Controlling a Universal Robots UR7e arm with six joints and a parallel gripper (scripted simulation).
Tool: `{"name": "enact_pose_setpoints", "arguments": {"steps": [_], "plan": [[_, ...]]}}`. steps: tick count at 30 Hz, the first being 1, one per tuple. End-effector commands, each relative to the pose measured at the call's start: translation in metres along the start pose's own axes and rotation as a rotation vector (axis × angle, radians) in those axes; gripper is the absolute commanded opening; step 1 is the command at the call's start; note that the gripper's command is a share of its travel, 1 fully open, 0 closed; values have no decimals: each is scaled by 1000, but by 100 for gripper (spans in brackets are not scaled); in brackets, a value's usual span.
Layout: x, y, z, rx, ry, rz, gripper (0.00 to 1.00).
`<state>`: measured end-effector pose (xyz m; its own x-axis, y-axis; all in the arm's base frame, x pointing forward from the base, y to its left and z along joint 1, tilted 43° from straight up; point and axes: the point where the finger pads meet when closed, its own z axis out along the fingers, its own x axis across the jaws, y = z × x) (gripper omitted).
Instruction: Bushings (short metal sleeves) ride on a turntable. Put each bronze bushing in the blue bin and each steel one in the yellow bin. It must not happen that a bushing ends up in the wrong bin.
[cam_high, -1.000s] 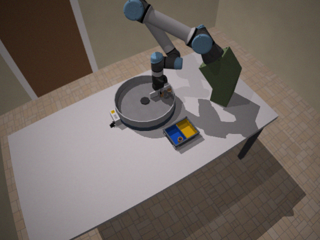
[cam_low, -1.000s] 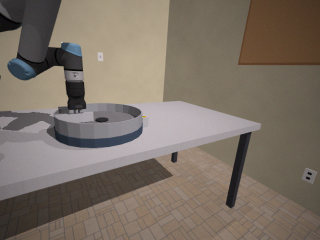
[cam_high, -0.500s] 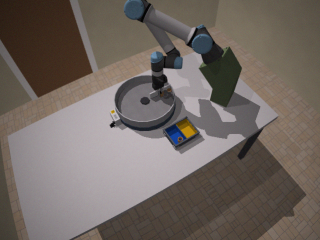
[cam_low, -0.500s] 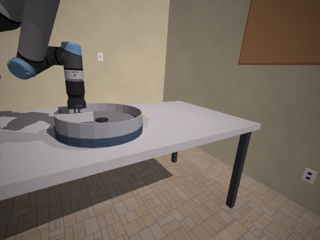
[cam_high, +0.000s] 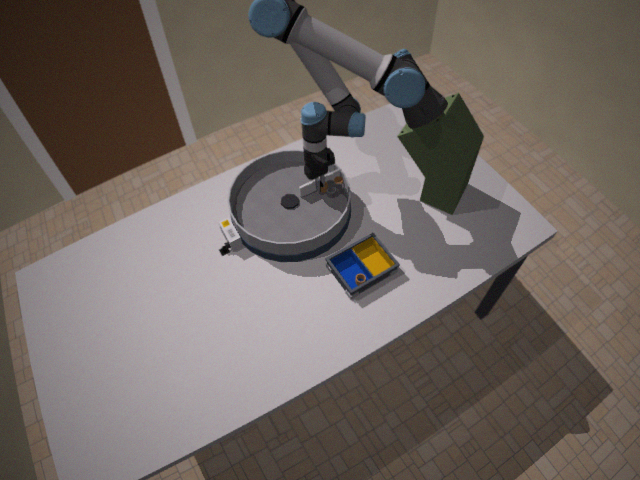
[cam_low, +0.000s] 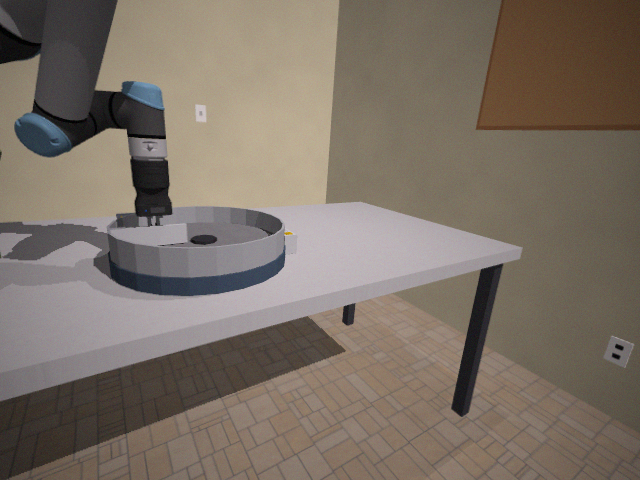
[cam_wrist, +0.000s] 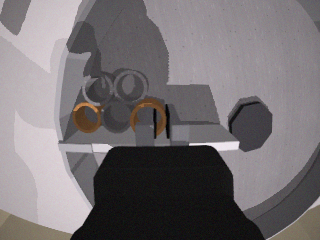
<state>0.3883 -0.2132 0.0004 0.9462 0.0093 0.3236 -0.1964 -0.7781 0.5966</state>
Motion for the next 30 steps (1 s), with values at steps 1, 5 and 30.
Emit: {"name": "enact_pose_setpoints", "arguments": {"steps": [1, 5, 30], "plan": [[0, 0, -1, 0, 1, 0, 0], [0, 0, -3, 0, 1, 0, 0], [0, 0, -11, 0, 1, 0, 0]]}}
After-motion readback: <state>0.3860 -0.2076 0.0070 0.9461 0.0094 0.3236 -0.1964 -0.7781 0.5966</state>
